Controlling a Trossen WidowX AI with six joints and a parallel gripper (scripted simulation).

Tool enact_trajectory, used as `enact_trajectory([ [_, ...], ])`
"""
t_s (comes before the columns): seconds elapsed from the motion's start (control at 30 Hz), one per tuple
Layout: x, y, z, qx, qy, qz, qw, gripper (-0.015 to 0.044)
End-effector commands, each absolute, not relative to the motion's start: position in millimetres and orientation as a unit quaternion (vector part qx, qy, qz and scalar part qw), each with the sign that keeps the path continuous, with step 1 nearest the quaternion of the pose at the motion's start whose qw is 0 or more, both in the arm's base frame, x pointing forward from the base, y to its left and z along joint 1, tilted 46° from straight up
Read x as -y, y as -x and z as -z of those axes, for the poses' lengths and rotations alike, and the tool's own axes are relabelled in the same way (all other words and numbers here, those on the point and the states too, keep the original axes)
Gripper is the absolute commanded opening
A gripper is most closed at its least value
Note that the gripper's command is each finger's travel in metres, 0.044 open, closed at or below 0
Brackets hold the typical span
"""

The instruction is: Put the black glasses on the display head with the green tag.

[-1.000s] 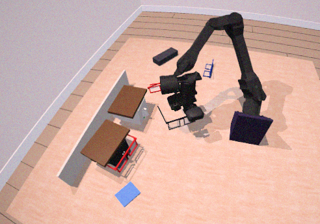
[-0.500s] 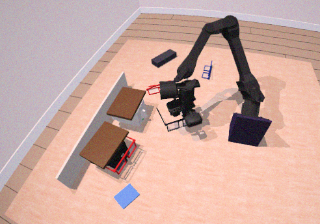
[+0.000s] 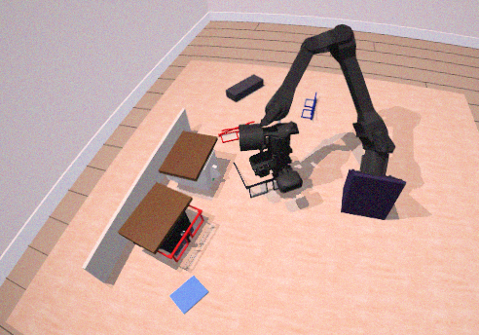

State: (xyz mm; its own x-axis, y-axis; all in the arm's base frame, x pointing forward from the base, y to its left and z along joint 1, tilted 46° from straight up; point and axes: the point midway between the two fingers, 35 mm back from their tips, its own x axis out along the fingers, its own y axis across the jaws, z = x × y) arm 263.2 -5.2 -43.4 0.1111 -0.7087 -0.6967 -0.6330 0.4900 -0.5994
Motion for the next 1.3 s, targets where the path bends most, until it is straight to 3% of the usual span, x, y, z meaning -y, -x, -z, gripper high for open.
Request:
enact_trajectory([
  [0.0, 5.0, -263.3, 43.3, -0.666, 0.504, 0.035, 0.55, 0.0073],
  [0.37, 5.0, -263.3, 43.3, -0.666, 0.504, 0.035, 0.55, 0.0],
  [1.27, -63.0, -249.7, -28.6, -0.666, 0.508, 0.029, 0.546, 0.0],
])
